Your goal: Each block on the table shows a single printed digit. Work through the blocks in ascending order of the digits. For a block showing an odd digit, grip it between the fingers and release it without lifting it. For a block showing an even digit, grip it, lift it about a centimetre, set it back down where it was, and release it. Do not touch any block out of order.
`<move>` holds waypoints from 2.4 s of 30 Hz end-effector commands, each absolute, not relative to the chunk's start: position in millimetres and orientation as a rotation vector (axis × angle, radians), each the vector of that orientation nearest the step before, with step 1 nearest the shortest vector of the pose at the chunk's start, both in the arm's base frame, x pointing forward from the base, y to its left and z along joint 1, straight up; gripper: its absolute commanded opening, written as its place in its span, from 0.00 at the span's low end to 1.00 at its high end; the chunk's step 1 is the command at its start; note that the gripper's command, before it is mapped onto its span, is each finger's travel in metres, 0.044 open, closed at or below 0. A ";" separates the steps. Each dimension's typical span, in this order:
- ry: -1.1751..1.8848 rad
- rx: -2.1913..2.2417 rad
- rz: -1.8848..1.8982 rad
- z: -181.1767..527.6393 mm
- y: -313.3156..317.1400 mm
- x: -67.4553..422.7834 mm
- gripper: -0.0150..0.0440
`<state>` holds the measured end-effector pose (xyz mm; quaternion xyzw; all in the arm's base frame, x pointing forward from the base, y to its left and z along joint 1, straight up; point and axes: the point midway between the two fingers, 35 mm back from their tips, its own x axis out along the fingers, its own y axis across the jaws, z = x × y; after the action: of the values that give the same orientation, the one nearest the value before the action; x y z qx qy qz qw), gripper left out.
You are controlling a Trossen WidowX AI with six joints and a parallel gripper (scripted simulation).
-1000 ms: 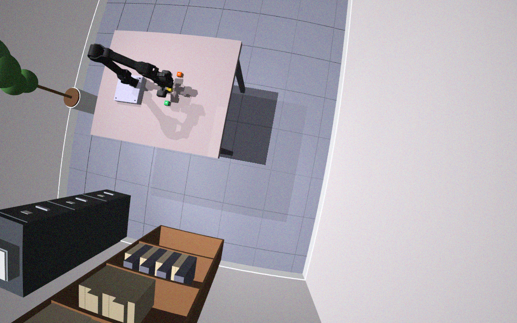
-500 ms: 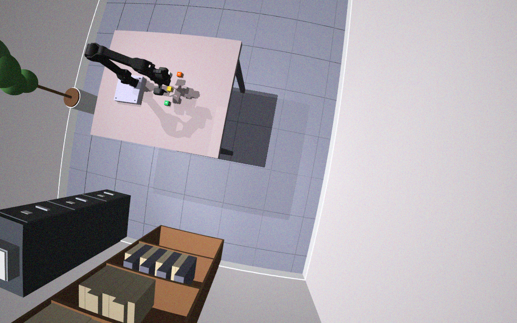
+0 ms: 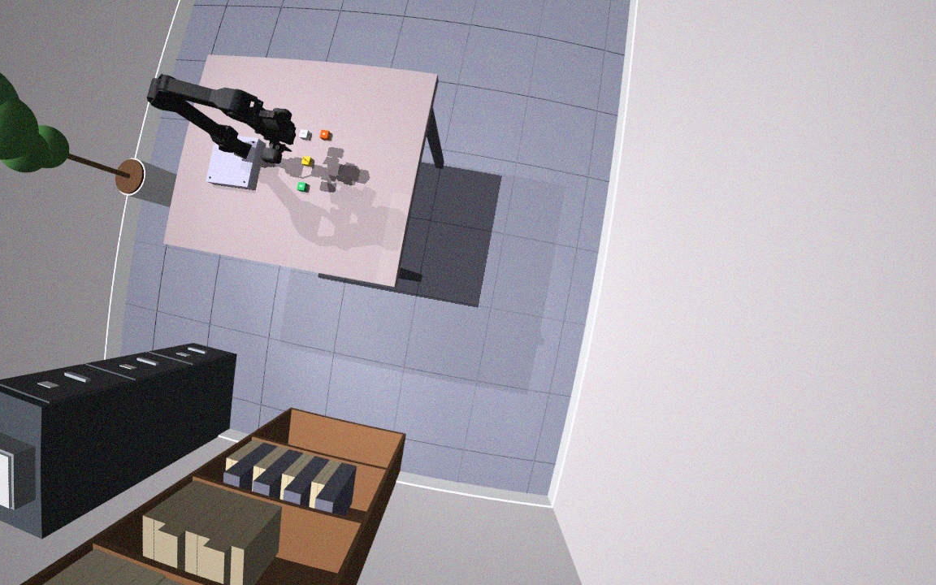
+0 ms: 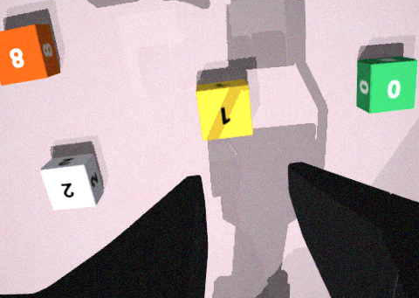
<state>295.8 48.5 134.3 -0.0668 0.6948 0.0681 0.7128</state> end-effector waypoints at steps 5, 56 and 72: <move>1.545 -0.145 0.150 134.9 80.8 278.5 0.46; 1.549 -0.140 0.155 16.3 150.4 220.6 0.75; 1.549 -0.140 0.155 16.3 150.4 220.6 0.46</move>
<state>220.4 150.2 16.7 -0.0643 0.6983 0.0705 0.7094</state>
